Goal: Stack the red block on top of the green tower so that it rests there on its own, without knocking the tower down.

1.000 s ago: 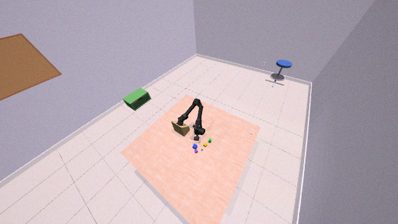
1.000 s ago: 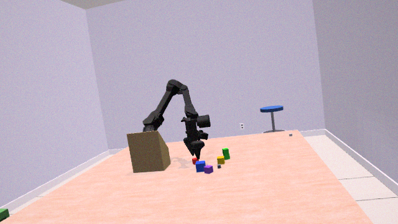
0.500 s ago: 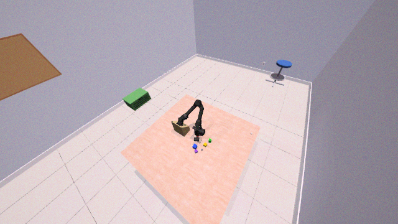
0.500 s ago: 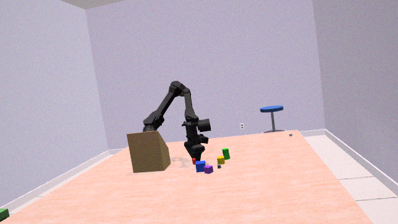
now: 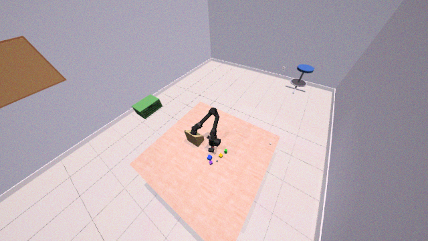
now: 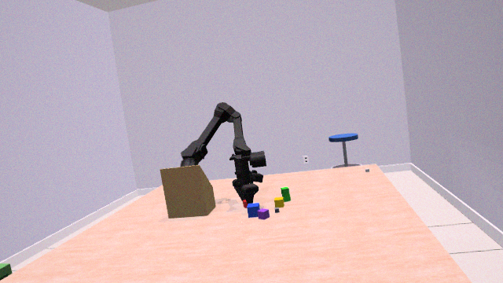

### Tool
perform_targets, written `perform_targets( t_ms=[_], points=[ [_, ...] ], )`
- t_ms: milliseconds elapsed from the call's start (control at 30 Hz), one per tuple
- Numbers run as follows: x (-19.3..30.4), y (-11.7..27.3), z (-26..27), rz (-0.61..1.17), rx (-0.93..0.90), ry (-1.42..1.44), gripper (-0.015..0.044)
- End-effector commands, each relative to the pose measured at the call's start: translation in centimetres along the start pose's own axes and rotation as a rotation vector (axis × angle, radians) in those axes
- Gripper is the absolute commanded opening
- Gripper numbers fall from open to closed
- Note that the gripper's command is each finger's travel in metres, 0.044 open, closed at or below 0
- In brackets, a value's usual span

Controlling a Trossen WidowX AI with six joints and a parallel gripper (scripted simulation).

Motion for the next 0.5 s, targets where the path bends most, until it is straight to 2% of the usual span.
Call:
perform_targets(
  t_ms=[0, 400, 467],
  points=[
    [0.04, 0.0, -0.01, 0.001, 0.0, -0.004, 0.0414],
    [0.04, 0.0, -0.01, 0.001, 0.0, -0.004, 0.0099],
    [0.04, 0.0, -0.01, 0.001, 0.0, -0.004, 0.0085]
  ],
)
Point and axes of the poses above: the point midway between the two fingers, 35 mm back from their tips, its own y axis back along the fingers, its own z axis across the jaws, x = y × z, the point moved 3 cm from there along y, back along the fingers, and after that the axes turned 11 degrees about -y, right-handed, at the moved point
